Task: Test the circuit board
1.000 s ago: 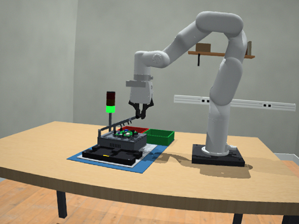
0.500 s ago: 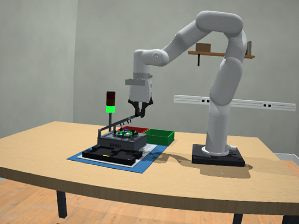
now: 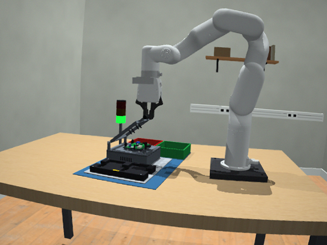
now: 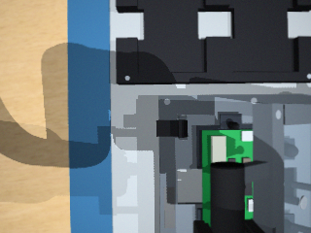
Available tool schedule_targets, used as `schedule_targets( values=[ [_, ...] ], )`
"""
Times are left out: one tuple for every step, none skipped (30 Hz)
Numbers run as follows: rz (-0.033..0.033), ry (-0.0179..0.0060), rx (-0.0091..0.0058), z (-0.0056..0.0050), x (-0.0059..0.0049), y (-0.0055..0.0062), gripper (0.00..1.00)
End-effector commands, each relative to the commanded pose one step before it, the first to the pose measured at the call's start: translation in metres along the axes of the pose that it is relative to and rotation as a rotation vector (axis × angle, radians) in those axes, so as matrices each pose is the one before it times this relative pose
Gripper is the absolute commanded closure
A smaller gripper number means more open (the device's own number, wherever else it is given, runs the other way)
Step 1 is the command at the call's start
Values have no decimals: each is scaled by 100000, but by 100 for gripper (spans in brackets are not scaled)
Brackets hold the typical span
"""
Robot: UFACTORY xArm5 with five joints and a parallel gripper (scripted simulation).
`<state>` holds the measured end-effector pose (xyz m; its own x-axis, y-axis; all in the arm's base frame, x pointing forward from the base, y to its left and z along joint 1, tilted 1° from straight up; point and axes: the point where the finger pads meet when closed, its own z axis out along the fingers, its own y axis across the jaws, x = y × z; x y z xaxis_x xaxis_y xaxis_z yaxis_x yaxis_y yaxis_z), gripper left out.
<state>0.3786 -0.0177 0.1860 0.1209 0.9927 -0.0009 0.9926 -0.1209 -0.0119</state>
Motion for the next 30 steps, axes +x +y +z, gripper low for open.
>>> schedule_targets(
  values=[
    [5, 39, -502, -1017, 1, 829, 100],
    [0, 0, 0, -119, -1, 100, 100],
    [0, 0, 0, -97, -1, 81, 100],
    [0, 0, 0, -74, -1, 62, 100],
    [0, 0, 0, -53, -1, 44, 100],
    [0, 0, 0, -35, 0, 29, 100],
    [0, 0, 0, -19, 0, 16, 100],
    [0, 0, 0, 0, 0, 0, 100],
    [0, 0, 0, 0, 0, 0, 100],
    [0, 0, 0, -7, 0, 6, 100],
    [0, 0, 0, -1, 0, 1, 100],
    [0, 0, 0, 0, 0, 0, 100],
    [0, 0, 0, 0, 0, 0, 100],
    [0, 0, 0, 0, 0, 0, 100],
    [0, 0, 0, 0, 0, 0, 100],
    [0, 0, 0, 0, 0, 0, 100],
    [0, 0, 0, 0, 0, 0, 72],
    [0, 0, 0, 0, 0, 0, 72],
    [0, 0, 0, 0, 0, 0, 72],
    [0, 0, 0, 0, 0, 0, 72],
    [0, 0, 0, 0, 0, 0, 72],
    [0, 0, 0, 0, 0, 0, 72],
    [0, 0, 0, 0, 0, 0, 72],
    [0, 0, 0, 0, 0, 0, 72],
    [0, 0, 0, 0, 0, 0, 72],
    [0, 0, 0, 0, 0, 0, 72],
    [0, 0, 0, 0, 0, 0, 72],
    [0, 0, 0, 0, 0, 0, 72],
    [0, 0, 0, 0, 0, 0, 72],
    [0, 0, 0, 0, 0, 0, 72]
  ],
)
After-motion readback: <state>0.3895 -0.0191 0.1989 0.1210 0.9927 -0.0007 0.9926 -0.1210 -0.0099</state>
